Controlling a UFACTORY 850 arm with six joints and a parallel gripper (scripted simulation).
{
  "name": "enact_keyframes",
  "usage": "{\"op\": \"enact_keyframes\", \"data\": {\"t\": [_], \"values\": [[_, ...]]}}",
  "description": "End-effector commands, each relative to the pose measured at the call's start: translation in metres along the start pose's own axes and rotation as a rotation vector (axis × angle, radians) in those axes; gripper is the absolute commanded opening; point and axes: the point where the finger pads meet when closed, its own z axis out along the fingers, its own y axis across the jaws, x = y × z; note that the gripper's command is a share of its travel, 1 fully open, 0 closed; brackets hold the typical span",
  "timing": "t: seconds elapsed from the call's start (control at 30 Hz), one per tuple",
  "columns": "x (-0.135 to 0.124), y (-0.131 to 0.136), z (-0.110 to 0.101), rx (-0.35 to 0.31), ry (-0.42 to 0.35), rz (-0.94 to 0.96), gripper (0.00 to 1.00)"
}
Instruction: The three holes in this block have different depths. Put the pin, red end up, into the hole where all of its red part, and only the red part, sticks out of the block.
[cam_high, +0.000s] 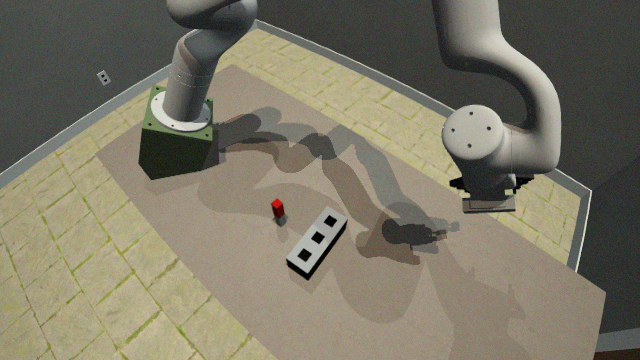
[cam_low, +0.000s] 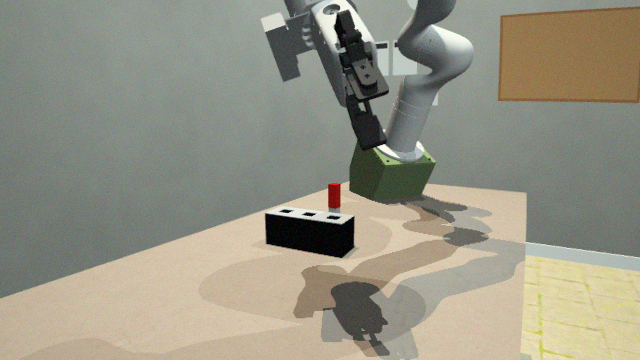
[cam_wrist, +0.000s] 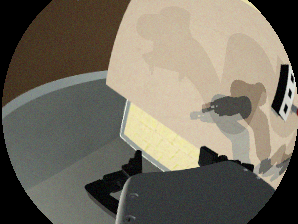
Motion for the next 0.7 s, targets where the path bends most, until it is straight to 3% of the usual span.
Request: {"op": "enact_keyframes", "data": {"t": [0.0, 0.47, 0.5, 0.67], "values": [[0.006, 0.057, -0.011, -0.202, 0.008, -0.107, 1.0], [0.006, 0.057, -0.011, -0.202, 0.008, -0.107, 1.0], [0.017, 0.113, -0.031, -0.401, 0.014, -0.219, 1.0], [0.017, 0.113, -0.031, -0.401, 0.014, -0.219, 1.0]]}}
